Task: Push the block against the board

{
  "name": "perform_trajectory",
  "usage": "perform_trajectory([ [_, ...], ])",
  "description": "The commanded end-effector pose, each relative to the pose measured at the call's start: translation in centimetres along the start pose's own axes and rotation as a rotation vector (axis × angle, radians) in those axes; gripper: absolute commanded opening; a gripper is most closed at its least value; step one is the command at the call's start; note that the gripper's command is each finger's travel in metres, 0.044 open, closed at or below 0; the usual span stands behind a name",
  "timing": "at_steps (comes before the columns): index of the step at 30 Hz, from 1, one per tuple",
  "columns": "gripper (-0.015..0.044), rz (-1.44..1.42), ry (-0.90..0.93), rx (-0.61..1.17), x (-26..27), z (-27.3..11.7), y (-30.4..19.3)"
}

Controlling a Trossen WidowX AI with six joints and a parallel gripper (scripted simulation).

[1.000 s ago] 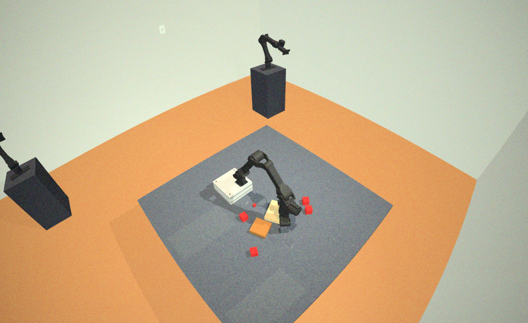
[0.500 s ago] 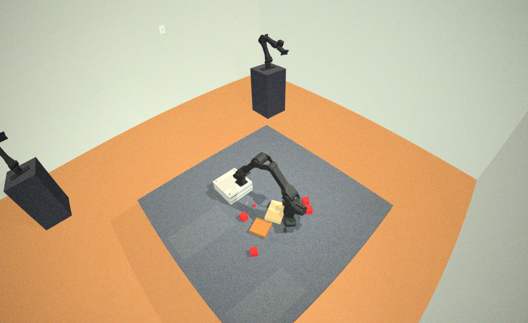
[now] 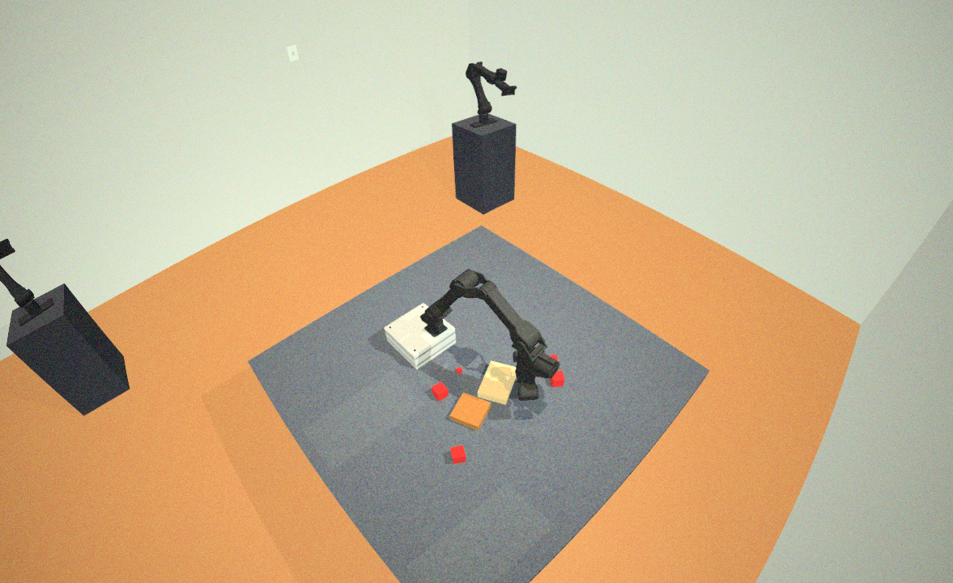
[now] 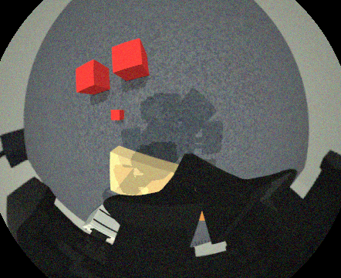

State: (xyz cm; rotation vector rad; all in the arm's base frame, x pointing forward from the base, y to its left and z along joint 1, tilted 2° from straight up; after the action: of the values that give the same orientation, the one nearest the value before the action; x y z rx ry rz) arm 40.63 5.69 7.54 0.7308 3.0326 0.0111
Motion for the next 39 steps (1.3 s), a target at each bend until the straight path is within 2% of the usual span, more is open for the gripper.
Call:
perform_trajectory([
  [1, 0.0, 0.019, 0.022, 0.011, 0.2, 0.3, -0.3],
  [9, 0.0, 0.284, 0.02, 0.015, -0.2, 0.3, -2.0],
  [14, 0.0, 0.288, 0.019, 0.015, -0.2, 0.5, -2.0],
  [18, 0.0, 0.381, 0.019, 0.016, -0.3, 4.9, -2.6],
  [20, 0.0, 0.401, 0.019, 0.017, -0.3, 5.8, -2.8],
  [39, 0.0, 0.401, 0.019, 0.018, 0.7, 5.7, -4.5],
])
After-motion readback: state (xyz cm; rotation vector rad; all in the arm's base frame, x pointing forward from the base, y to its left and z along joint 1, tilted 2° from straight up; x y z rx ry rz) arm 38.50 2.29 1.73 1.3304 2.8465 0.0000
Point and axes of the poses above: the point midway between the two fingers, 35 mm back from their tips, its own z axis out along the fingers, its own x axis across the jaws, y = z × x, the point moved 6 cm from there along -z, back along the fingers, and after that the axes turned 11 degrees about -z, right-handed, at the moved point
